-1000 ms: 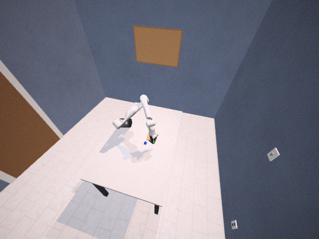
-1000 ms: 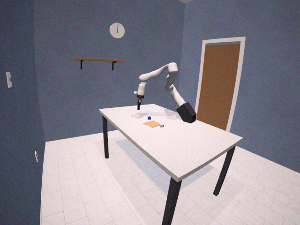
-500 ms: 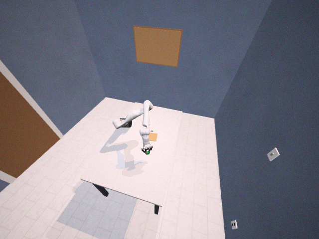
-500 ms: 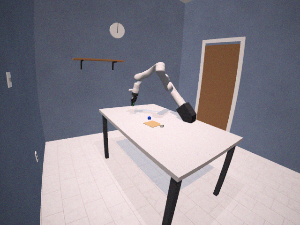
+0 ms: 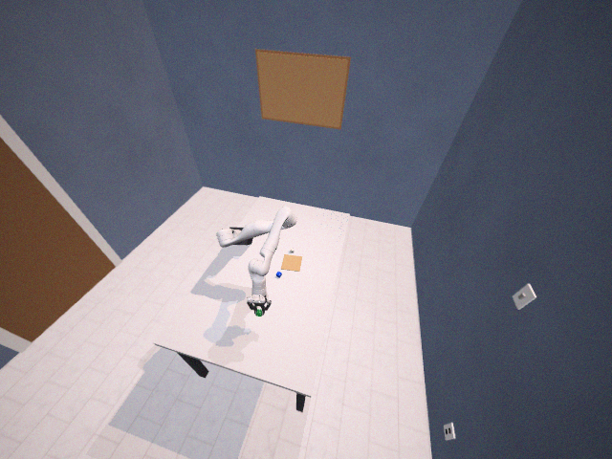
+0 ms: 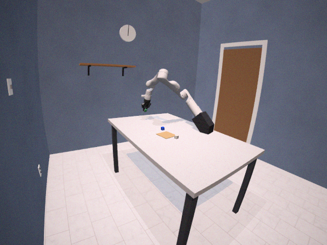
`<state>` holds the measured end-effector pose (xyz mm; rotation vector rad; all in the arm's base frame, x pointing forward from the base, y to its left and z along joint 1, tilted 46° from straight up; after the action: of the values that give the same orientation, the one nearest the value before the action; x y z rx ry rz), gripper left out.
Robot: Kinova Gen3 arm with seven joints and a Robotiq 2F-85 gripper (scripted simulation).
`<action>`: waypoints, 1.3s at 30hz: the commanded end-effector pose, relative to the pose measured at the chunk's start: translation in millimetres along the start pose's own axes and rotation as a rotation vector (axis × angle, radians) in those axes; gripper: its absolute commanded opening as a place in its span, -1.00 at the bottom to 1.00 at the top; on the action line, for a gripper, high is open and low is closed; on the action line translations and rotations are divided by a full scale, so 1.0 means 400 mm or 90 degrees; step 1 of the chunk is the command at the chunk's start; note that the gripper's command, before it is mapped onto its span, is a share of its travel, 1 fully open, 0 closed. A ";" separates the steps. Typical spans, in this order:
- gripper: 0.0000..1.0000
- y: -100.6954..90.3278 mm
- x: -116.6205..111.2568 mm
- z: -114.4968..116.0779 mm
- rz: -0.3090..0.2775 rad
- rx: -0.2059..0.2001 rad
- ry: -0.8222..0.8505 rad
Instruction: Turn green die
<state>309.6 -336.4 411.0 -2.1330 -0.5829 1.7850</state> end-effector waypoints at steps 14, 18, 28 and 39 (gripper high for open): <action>-0.47 0.040 -0.317 0.470 0.107 0.128 0.315; -0.47 0.034 -0.345 0.544 0.124 0.148 0.356; -0.47 -0.002 -0.403 0.782 0.181 0.213 0.479; -0.47 -0.097 -0.409 1.115 0.264 0.312 0.643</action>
<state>-128.2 -404.8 491.6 -2.4608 0.4524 0.7216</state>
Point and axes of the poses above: the point where the finger pads meet when closed, its own y axis out along the fingers, its own z axis across the jaws, x = y × z, the point moved 3 cm from there along -y, back along the fingers, and after that the axes turned 13 degrees about y, right-handed, at the moved point
